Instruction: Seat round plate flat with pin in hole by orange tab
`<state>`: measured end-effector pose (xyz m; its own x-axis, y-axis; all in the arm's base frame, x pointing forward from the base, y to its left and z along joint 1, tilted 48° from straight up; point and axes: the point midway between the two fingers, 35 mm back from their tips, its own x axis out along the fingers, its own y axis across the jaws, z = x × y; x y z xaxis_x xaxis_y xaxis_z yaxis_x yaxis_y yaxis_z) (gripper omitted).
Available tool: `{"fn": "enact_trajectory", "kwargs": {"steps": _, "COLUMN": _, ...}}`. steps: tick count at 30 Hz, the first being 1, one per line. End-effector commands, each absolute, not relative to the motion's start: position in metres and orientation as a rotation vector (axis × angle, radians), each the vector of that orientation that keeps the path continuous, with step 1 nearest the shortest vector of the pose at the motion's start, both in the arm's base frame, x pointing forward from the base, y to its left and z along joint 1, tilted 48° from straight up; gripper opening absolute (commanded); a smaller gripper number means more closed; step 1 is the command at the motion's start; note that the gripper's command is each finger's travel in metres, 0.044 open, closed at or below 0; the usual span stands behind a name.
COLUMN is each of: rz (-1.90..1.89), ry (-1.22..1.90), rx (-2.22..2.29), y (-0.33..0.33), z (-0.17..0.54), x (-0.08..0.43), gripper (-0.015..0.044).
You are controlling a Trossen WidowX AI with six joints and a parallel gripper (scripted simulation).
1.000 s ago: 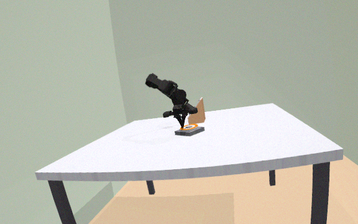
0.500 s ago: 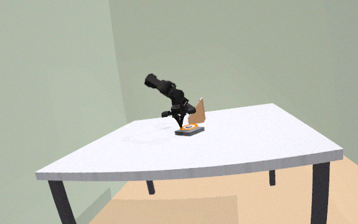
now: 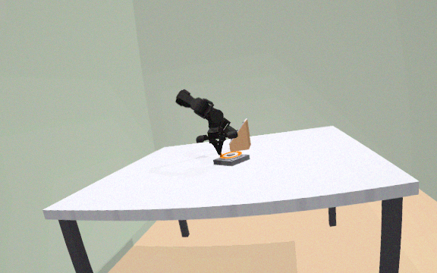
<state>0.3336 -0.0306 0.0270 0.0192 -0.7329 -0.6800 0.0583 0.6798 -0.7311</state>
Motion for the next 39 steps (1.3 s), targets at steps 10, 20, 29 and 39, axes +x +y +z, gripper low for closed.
{"fn": "enact_trajectory", "kwargs": {"steps": 10, "rz": -0.674, "ry": 1.449, "rx": -0.612, "y": -0.034, "z": 0.027, "x": 0.320, "gripper": 0.0000}}
{"fn": "enact_trajectory", "kwargs": {"steps": 20, "rz": -0.674, "ry": 1.449, "rx": -0.612, "y": -0.034, "z": 0.028, "x": 0.312, "gripper": 0.0000}}
{"fn": "enact_trajectory", "kwargs": {"steps": 29, "rz": -0.674, "ry": 1.450, "rx": -0.613, "y": -0.033, "z": 0.028, "x": 0.305, "gripper": 0.0000}}
{"fn": "enact_trajectory", "kwargs": {"steps": 39, "rz": -0.674, "ry": 1.450, "rx": -0.613, "y": -0.032, "z": 0.028, "x": 0.298, "gripper": 0.0000}}
